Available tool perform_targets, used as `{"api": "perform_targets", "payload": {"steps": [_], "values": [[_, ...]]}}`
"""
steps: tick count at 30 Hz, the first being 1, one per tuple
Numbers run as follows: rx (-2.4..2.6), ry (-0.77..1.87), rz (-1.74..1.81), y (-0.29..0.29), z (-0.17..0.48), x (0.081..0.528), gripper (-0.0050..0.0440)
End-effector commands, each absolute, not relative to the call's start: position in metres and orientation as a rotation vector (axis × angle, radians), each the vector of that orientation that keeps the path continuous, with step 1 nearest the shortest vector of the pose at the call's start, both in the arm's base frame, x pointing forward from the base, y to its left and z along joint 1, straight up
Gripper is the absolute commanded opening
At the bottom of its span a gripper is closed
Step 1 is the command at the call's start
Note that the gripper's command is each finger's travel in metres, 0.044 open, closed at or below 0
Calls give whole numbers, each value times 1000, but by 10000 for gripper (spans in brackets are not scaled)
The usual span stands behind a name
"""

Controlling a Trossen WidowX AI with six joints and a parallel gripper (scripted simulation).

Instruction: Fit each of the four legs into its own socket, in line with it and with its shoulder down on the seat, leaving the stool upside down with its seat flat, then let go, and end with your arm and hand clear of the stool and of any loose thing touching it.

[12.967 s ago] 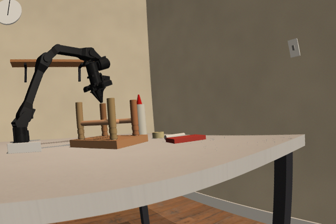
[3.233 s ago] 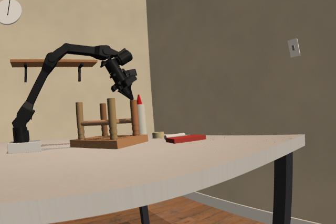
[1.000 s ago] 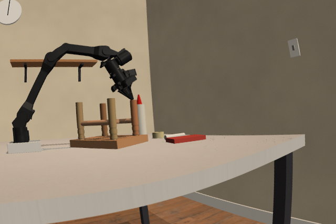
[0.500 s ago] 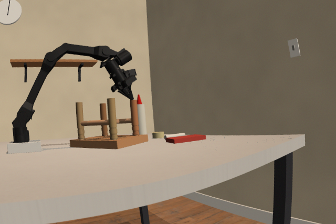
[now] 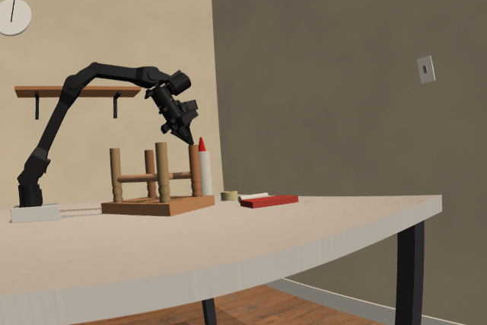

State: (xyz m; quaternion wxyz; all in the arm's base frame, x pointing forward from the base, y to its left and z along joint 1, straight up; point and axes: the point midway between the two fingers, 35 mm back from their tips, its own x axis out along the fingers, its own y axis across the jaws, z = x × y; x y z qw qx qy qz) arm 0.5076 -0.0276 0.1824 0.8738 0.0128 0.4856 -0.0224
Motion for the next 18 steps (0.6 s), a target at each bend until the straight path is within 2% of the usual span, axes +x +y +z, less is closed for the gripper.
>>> {"api": "perform_targets", "payload": {"steps": [1, 18], "values": [[30, 1055, -47, -27, 164, 506, 0], [30, 1055, -47, -27, 162, 505, 0]]}}
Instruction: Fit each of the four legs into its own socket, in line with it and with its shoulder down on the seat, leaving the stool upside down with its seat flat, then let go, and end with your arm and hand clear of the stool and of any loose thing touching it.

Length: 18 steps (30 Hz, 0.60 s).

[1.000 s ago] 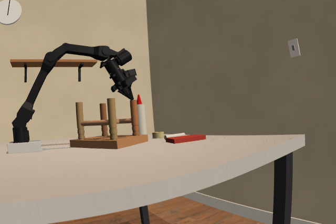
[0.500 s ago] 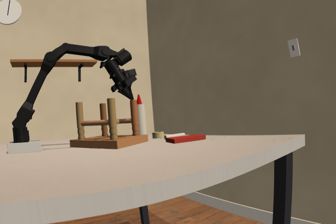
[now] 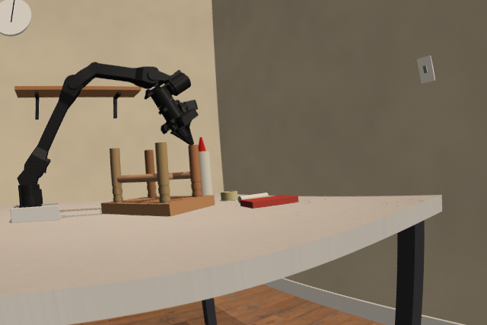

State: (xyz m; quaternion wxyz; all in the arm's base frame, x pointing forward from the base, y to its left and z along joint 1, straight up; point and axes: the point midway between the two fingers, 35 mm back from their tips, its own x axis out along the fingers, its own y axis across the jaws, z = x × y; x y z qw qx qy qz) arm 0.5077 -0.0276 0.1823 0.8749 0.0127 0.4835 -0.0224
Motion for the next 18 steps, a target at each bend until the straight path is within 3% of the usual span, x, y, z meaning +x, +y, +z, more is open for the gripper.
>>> {"api": "perform_targets", "payload": {"steps": [1, 18], "values": [[30, 1055, -47, -27, 162, 505, 0], [30, 1055, -47, -27, 160, 505, 0]]}}
